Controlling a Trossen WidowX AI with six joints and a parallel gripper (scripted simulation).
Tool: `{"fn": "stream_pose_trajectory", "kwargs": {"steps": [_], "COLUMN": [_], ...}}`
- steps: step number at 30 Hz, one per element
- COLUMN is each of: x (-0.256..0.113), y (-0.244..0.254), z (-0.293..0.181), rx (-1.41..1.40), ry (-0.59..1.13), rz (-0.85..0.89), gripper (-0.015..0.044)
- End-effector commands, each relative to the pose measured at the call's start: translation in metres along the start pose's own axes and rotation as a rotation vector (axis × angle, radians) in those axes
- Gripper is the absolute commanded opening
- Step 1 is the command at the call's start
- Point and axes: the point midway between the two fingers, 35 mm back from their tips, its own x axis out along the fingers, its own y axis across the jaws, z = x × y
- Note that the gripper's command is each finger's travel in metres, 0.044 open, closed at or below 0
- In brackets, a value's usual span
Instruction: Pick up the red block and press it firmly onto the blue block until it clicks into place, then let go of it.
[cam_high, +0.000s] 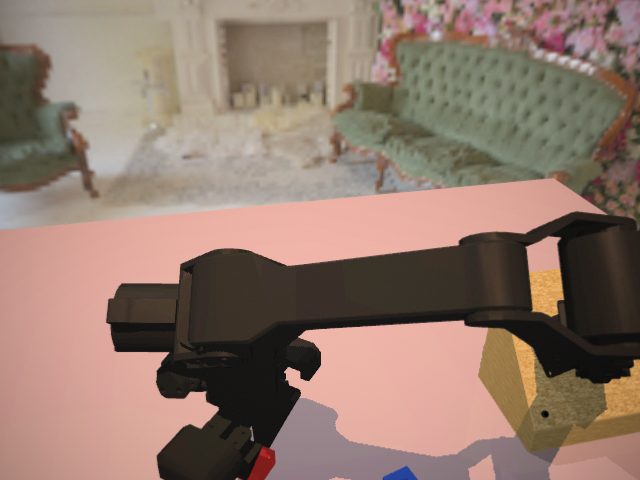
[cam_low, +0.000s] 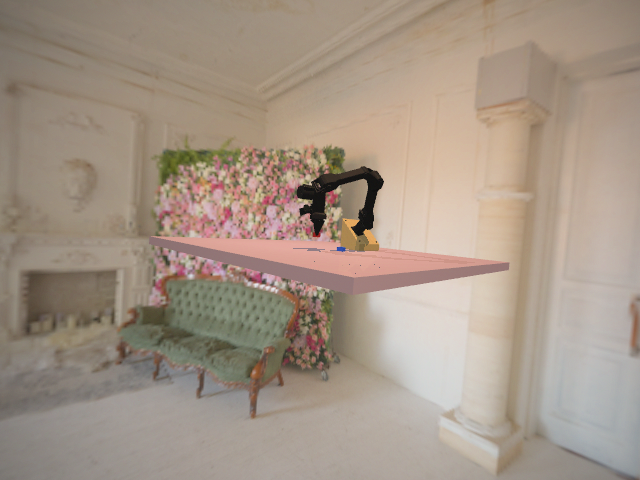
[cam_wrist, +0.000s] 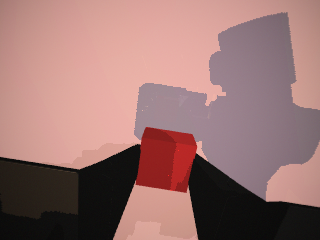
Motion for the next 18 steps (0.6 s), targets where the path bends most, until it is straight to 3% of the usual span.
{"fn": "stream_pose_trajectory", "kwargs": {"steps": [1, 9, 18], "x": [-0.020, -0.055, -0.051], "y": [0.002, 0.003, -0.005], "z": [0.000, -0.004, -0.017], "rx": [-0.005, -0.004, 0.064], "ry": [-0.004, -0.001, 0.000], "rz": [-0.004, -0.002, -0.002], "gripper": [0.0000, 0.0000, 0.0000]}}
